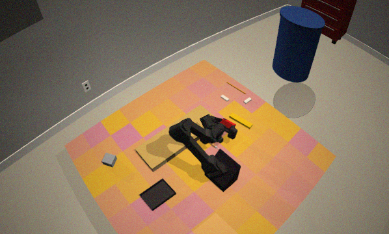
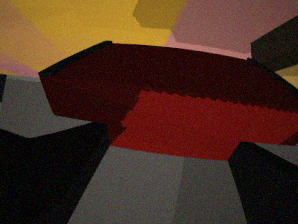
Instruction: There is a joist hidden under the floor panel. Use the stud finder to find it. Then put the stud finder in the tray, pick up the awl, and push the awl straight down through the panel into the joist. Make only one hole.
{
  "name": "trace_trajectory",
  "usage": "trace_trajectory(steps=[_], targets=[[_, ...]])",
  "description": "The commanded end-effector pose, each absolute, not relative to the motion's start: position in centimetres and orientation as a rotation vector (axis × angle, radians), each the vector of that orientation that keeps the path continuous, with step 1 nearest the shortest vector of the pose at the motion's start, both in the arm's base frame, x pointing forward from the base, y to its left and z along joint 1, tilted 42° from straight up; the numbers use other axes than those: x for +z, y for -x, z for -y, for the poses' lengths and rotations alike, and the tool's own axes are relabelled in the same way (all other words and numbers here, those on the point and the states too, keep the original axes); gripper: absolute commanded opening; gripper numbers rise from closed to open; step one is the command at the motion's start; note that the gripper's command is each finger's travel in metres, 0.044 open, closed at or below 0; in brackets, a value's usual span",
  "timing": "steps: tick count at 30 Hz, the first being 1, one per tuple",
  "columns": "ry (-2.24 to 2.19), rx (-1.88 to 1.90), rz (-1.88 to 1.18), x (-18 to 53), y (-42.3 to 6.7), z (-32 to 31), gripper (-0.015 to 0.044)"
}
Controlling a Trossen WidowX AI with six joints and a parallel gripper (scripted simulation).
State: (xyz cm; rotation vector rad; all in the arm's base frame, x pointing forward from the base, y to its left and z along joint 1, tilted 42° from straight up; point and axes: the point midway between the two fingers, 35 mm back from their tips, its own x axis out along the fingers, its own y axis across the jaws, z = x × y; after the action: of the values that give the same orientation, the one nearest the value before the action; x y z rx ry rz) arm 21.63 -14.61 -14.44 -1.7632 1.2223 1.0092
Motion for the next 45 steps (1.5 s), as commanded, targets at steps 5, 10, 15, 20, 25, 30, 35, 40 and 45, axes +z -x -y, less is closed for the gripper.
trace_trajectory(steps=[5,10,15,20,25,30,35,40,45], targets=[[1.765,1.008,-1.227,-15.0,-21.6,14.1,0.0],[1.761,1.012,-1.224,-15.5,-21.6,13.7,0.0],[1.758,1.016,-1.221,-15.9,-21.5,13.3,0.0],[1.755,1.02,-1.219,-16.3,-21.4,12.9,0.0],[1.752,1.024,-1.216,-16.7,-21.4,12.4,0.0],[1.75,1.029,-1.212,-16.9,-21.3,12.3,0.0105],[1.748,1.036,-1.207,-16.9,-21.2,12.1,0.0236],[1.748,1.036,-1.207,-16.9,-21.1,11.8,0.0368],[1.748,1.036,-1.207,-16.9,-21.1,11.8,0.0378]])
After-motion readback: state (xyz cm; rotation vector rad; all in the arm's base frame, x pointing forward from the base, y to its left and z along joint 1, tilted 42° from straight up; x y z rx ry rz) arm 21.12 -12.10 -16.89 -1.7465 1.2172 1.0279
